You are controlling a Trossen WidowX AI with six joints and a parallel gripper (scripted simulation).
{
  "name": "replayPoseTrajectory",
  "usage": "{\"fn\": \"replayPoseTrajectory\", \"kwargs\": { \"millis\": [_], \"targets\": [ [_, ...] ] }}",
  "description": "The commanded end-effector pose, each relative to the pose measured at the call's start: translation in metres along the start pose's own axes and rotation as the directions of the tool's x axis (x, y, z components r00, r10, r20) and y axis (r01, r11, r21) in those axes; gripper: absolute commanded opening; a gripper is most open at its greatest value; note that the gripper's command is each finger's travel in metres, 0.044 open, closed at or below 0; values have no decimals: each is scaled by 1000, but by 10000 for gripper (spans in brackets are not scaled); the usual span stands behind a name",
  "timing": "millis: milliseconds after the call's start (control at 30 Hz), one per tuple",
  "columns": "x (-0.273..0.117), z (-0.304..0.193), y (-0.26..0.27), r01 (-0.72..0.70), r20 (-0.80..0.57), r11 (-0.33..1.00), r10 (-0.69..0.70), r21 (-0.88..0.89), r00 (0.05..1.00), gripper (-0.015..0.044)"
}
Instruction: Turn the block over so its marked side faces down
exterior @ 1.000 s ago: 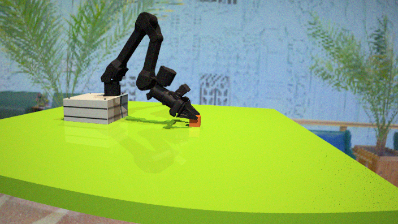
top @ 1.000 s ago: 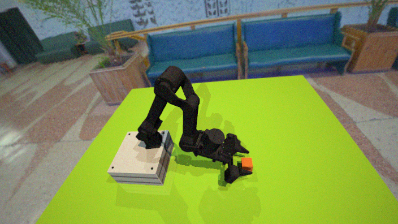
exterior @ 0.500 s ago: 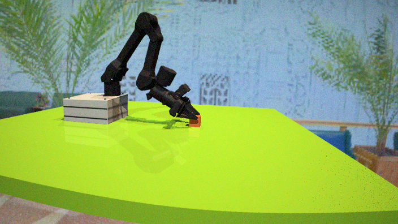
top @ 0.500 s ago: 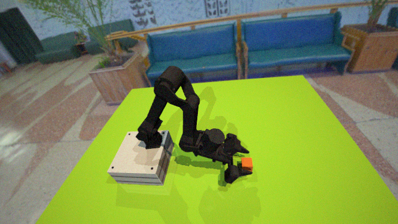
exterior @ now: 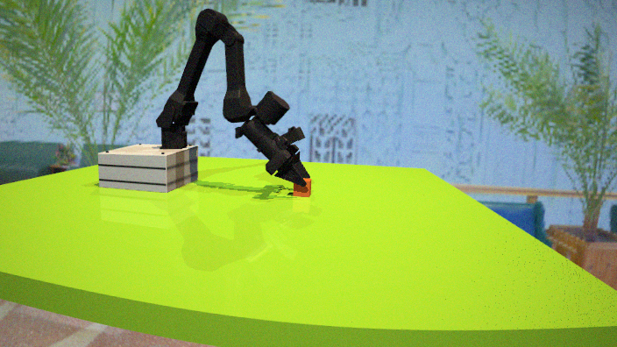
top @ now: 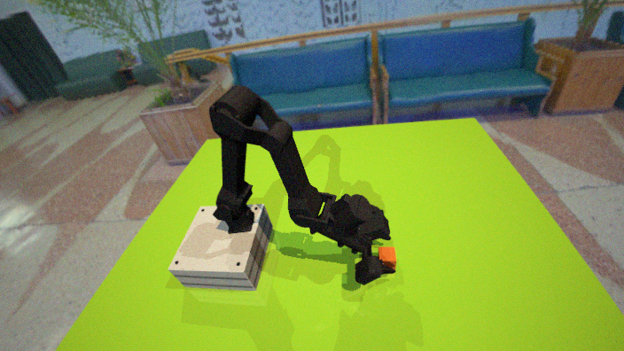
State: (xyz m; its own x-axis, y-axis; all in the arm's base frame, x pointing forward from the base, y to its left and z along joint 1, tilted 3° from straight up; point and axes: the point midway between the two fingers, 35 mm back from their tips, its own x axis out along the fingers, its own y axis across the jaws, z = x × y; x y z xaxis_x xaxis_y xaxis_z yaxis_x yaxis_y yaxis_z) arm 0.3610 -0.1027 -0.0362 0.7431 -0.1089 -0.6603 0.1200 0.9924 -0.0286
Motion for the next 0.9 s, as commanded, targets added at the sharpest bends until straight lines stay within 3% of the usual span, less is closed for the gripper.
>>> {"fn": "replayPoseTrajectory", "kwargs": {
  "millis": [0,100,667,867],
  "targets": [
    [-51,37,0,16,-219,1000,-21,-24,976,440],
    [-60,31,2,10,-274,1000,-15,-21,962,440],
    [-59,31,2,10,-279,1000,-15,-21,960,440],
    [-47,46,0,7,-438,1000,-11,-10,899,440]
  ]
}}
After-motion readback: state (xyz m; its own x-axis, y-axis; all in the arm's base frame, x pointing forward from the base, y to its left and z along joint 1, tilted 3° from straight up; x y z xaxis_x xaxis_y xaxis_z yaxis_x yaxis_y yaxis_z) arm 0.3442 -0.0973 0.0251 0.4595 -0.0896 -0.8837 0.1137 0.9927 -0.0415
